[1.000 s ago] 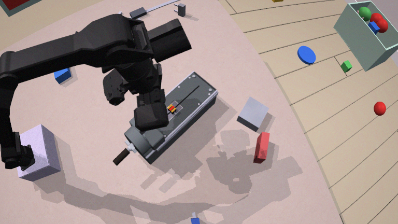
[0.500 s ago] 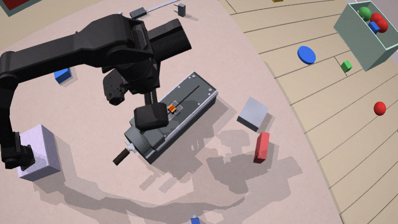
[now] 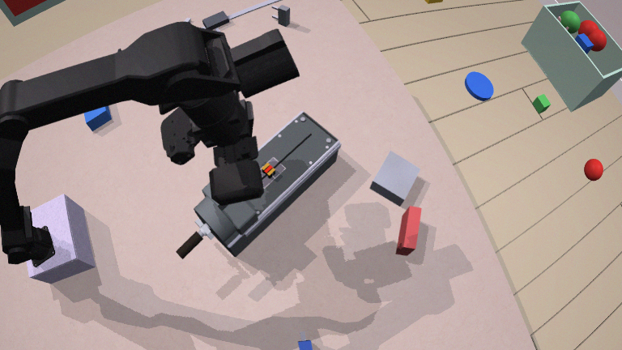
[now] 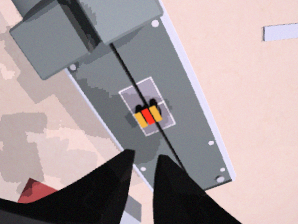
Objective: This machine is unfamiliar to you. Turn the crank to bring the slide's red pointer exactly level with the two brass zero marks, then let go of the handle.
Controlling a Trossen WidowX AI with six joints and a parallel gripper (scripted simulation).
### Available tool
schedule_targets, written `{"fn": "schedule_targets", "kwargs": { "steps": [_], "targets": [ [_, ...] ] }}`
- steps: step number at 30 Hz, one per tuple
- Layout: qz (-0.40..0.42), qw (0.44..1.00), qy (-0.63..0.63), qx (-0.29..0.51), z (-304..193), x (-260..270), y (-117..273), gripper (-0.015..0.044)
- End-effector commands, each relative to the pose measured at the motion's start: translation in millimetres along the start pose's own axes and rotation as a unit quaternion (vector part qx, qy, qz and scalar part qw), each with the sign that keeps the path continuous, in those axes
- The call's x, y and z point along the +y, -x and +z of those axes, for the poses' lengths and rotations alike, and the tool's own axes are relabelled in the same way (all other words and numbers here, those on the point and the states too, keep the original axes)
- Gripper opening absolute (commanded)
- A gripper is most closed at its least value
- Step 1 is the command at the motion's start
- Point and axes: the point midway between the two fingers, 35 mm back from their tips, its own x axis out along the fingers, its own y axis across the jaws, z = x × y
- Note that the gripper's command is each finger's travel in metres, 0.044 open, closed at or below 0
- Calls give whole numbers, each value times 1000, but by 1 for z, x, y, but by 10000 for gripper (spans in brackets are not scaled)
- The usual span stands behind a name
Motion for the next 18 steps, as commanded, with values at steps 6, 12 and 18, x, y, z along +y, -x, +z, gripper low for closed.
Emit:
{"fn": "schedule_targets", "kwargs": {
  "steps": [6, 12, 18],
  "targets": [
    [0, 1000, 0, 0, 0, 0, 0, 0],
    [1, 1000, 0, 0, 0, 0, 0, 0],
    [1, 1000, 0, 0, 0, 0, 0, 26]
  ]
}}
